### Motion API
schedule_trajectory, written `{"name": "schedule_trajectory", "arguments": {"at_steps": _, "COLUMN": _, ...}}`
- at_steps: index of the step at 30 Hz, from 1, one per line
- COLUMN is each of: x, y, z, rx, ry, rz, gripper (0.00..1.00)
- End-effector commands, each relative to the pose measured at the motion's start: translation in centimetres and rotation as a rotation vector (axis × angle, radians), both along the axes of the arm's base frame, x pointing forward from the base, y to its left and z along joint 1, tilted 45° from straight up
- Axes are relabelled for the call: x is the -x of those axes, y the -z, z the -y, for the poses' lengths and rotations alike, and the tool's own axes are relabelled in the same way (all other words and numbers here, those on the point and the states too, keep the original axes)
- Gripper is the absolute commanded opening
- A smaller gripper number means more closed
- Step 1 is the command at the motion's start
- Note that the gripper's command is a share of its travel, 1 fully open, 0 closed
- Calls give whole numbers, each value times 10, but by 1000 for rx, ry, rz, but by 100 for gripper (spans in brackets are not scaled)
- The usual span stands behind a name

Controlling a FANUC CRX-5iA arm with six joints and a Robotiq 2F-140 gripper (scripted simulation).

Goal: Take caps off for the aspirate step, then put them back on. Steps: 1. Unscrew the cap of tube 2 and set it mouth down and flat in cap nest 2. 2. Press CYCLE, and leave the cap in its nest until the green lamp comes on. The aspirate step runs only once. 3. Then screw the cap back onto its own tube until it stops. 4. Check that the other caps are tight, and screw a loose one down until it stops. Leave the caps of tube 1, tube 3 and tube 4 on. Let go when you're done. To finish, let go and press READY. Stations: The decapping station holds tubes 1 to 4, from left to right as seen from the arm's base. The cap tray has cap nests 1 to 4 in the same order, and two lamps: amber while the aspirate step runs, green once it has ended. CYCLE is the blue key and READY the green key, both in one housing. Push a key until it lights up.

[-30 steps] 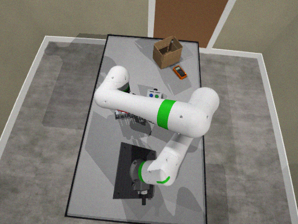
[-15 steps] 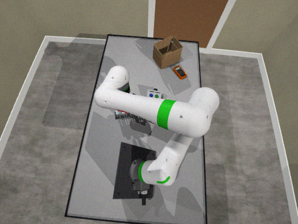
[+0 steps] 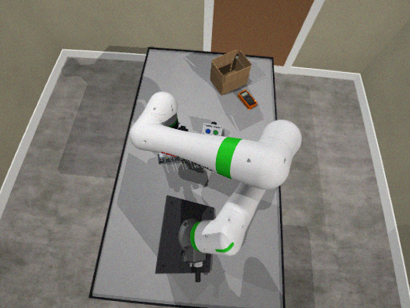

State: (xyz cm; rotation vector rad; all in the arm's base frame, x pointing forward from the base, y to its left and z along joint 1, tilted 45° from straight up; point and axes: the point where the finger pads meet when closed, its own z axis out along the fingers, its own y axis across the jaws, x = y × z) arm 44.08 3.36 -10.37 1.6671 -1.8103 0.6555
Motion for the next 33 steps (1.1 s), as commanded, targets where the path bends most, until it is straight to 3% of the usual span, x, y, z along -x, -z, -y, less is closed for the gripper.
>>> {"name": "schedule_trajectory", "arguments": {"at_steps": 1, "x": -1, "y": 1, "z": 0, "rx": -18, "ry": -88, "rz": -95, "gripper": 41}}
{"name": "schedule_trajectory", "arguments": {"at_steps": 14, "x": 0, "y": 2, "z": 2, "rx": -66, "ry": -457, "rz": -458, "gripper": 41}}
{"name": "schedule_trajectory", "arguments": {"at_steps": 16, "x": 0, "y": 2, "z": 2, "rx": -66, "ry": -457, "rz": -458, "gripper": 41}}
{"name": "schedule_trajectory", "arguments": {"at_steps": 18, "x": 0, "y": 2, "z": 2, "rx": -73, "ry": -513, "rz": -514, "gripper": 41}}
{"name": "schedule_trajectory", "arguments": {"at_steps": 23, "x": 0, "y": 2, "z": 2, "rx": -74, "ry": -518, "rz": -519, "gripper": 41}}
{"name": "schedule_trajectory", "arguments": {"at_steps": 24, "x": 0, "y": 2, "z": 2, "rx": -74, "ry": -518, "rz": -519, "gripper": 30}}
{"name": "schedule_trajectory", "arguments": {"at_steps": 33, "x": 0, "y": 2, "z": 2, "rx": -74, "ry": -518, "rz": -519, "gripper": 30}}
